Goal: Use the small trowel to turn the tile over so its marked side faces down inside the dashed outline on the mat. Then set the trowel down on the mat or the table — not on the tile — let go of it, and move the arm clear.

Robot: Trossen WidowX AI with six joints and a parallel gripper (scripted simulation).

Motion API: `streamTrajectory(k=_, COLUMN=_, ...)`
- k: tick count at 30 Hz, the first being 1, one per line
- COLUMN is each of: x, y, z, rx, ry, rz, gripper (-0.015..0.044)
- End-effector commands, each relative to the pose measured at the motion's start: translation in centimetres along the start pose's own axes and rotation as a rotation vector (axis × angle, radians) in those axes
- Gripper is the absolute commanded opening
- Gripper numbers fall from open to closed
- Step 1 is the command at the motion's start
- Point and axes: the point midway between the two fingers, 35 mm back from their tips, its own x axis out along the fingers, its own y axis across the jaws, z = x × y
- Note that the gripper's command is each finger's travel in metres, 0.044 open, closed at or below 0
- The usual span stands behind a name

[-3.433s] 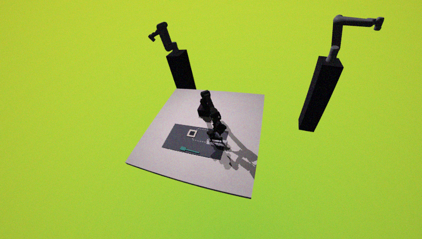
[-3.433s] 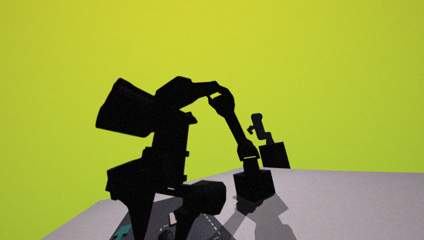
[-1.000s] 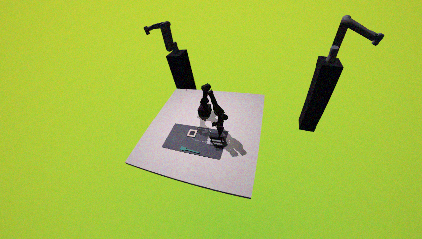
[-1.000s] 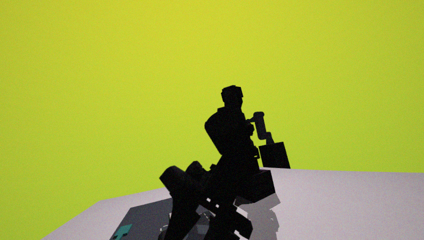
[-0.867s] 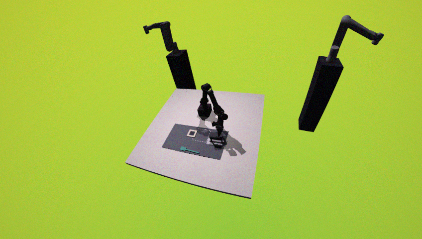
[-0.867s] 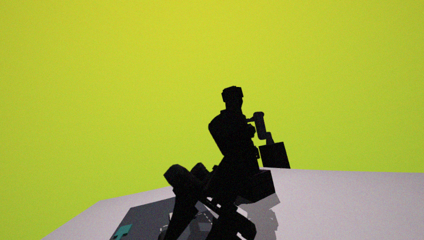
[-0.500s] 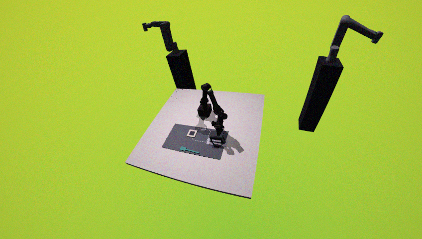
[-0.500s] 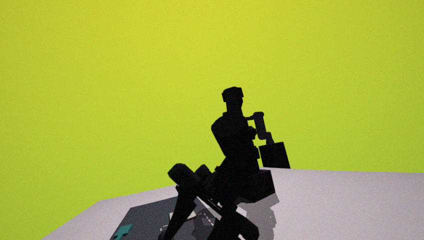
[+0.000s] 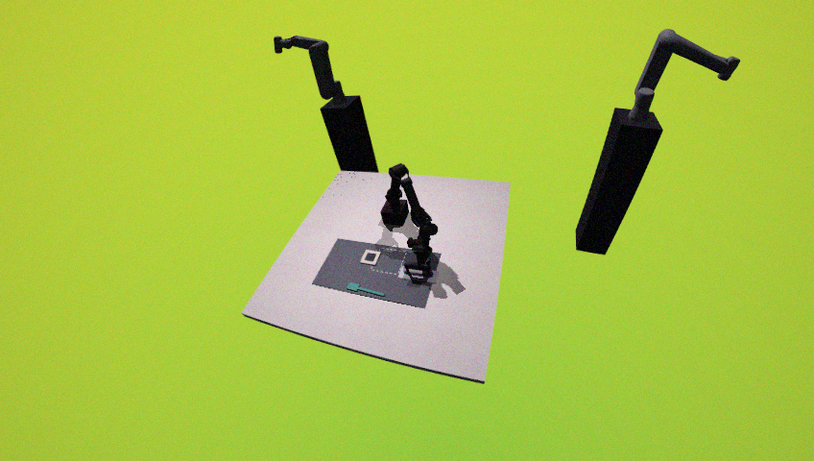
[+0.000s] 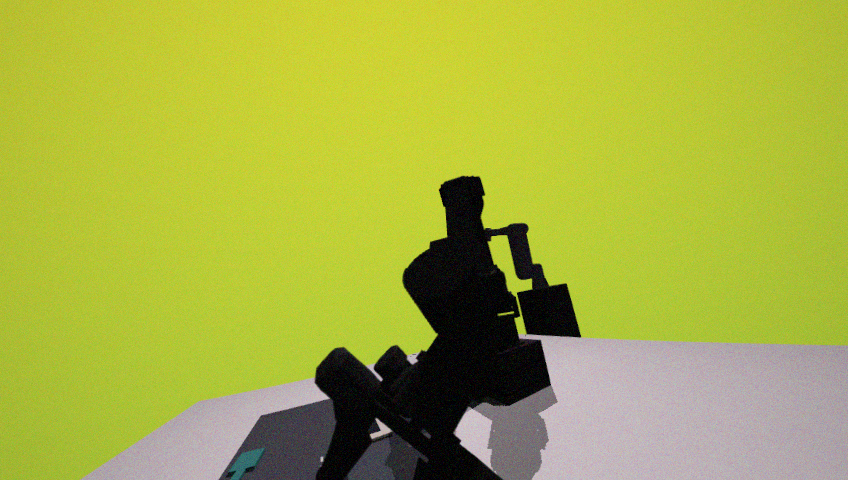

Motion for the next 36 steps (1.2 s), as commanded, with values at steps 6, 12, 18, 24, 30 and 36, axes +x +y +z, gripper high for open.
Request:
streamTrajectory(k=6, x=1.5, y=0.1, z=-0.2, rx=-0.003, ry=0.005, rz=-0.001, gripper=0.03)
streamTrajectory(k=12, x=2.5, y=0.0, z=-0.1, rx=-0.002, ry=0.005, rz=-0.002, gripper=0.03)
streamTrajectory(k=18, x=3.4, y=0.0, z=-0.1, rx=-0.001, ry=0.006, rz=-0.002, gripper=0.03)
streamTrajectory(k=24, x=3.7, y=0.0, z=0.0, rx=-0.001, ry=0.006, rz=-0.002, gripper=0.0221)
streamTrajectory(k=30, x=3.7, y=0.0, z=0.0, rx=-0.001, ry=0.006, rz=-0.002, gripper=0.0122)
streamTrajectory(k=36, x=3.7, y=0.0, z=0.0, rx=-0.001, ry=0.006, rz=-0.002, gripper=0.0082)
